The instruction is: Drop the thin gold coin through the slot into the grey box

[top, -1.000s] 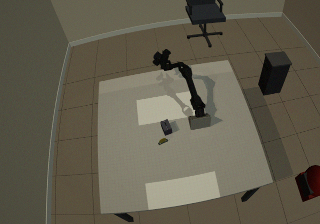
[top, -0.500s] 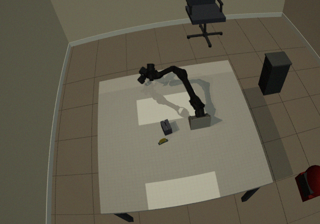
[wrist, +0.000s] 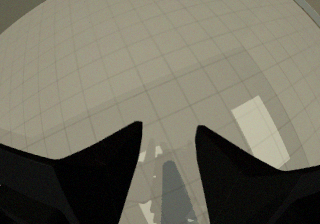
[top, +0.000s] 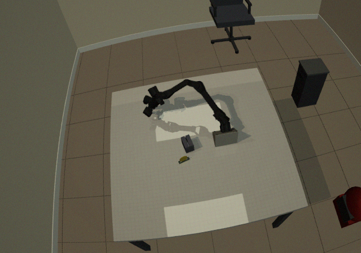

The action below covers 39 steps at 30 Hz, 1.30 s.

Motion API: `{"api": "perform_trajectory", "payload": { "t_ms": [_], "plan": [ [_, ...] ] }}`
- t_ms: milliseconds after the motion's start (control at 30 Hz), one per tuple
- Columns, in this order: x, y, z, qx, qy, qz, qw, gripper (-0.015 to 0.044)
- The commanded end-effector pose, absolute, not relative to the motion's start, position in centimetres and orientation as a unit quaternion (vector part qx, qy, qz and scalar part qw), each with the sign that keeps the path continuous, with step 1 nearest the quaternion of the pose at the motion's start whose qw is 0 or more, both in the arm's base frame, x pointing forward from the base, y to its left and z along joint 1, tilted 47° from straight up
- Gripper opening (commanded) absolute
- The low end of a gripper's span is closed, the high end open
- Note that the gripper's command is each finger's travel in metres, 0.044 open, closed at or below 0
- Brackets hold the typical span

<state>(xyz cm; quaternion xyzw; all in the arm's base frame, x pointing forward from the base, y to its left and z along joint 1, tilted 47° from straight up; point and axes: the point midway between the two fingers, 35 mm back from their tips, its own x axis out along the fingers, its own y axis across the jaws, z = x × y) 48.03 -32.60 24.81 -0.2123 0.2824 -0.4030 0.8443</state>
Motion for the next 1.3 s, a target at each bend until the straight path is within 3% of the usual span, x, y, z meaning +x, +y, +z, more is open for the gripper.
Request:
{"api": "perform_trajectory", "payload": {
  "t_ms": [0,467,767,967,1267],
  "plan": [
    [50.0,-28.0,20.2,-0.194,0.334,-0.348,0.855,0.0161],
    [50.1,-10.2,6.1,-0.155,0.521,-0.223,0.809,0.0161],
    [43.3,1.4,-1.1,-0.203,0.643,-0.192,0.713,0.0161],
    [35.7,7.8,-3.6,-0.297,0.697,-0.208,0.619,0.0161],
    [33.4,8.6,-3.4,-0.326,0.701,-0.217,0.596,0.0161]
  ]
}}
